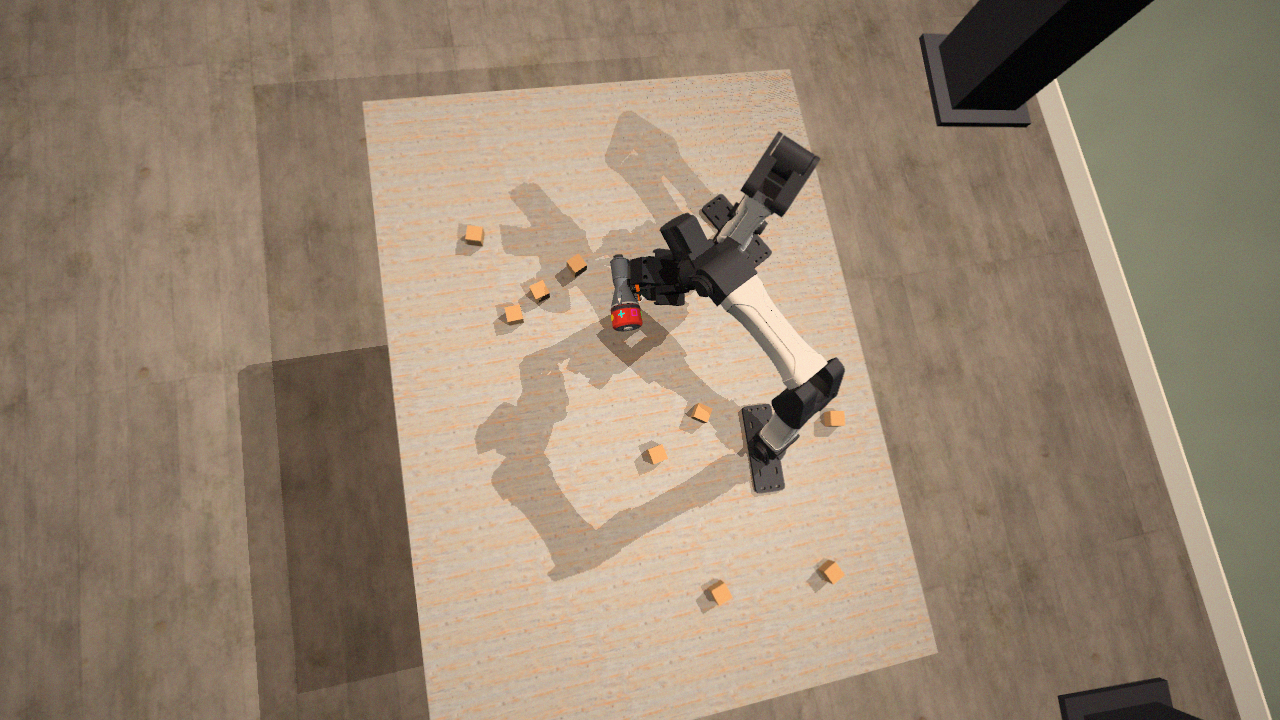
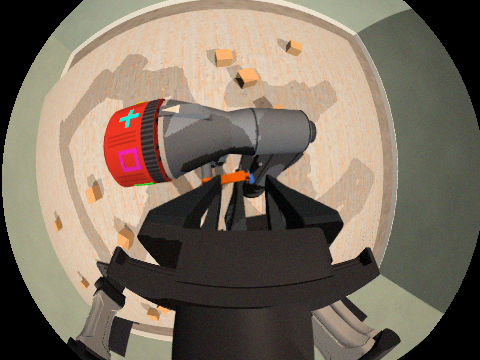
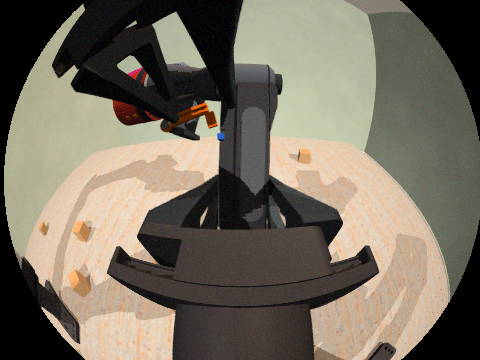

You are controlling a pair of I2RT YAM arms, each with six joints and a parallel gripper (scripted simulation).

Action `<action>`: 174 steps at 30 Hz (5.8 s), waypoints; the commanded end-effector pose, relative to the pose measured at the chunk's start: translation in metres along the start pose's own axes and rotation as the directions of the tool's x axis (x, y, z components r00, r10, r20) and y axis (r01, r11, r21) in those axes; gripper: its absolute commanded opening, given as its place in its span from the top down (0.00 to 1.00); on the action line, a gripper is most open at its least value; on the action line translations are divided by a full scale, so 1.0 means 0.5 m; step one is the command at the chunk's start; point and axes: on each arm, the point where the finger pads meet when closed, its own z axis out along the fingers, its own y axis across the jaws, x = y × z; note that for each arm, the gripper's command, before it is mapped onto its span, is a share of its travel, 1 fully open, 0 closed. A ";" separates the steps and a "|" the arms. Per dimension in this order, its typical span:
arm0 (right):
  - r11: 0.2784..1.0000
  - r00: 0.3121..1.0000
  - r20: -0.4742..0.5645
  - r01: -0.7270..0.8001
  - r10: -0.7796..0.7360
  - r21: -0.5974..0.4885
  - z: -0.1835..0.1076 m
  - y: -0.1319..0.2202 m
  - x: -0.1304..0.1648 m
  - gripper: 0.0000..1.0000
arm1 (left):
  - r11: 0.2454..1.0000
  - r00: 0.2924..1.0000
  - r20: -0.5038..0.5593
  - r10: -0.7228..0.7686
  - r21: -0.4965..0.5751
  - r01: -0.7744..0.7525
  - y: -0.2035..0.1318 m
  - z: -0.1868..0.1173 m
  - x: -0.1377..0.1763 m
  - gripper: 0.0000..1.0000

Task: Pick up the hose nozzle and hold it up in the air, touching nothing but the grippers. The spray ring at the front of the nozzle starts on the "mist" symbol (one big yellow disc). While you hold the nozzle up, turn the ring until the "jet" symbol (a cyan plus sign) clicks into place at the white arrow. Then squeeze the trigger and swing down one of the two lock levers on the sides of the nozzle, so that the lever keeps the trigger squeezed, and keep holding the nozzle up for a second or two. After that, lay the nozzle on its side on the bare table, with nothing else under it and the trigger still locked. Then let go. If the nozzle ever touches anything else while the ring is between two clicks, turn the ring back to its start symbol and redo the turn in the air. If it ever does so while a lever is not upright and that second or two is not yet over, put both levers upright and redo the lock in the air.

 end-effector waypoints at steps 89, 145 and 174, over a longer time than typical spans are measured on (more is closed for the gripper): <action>0.996 0.995 0.067 -0.072 0.075 -0.046 0.004 0.019 -0.044 0.64 | 0.997 1.000 0.001 0.007 0.081 -0.007 -0.050 0.005 0.012 0.63; 0.996 0.995 0.067 -0.072 0.075 -0.046 0.004 0.019 -0.044 0.64 | 0.997 1.000 0.001 0.007 0.081 -0.007 -0.050 0.005 0.012 0.63; 0.991 0.986 0.106 -0.121 0.126 -0.055 0.012 0.029 -0.077 0.64 | 0.996 0.999 0.026 -0.018 0.092 0.016 -0.037 -0.079 -0.012 0.63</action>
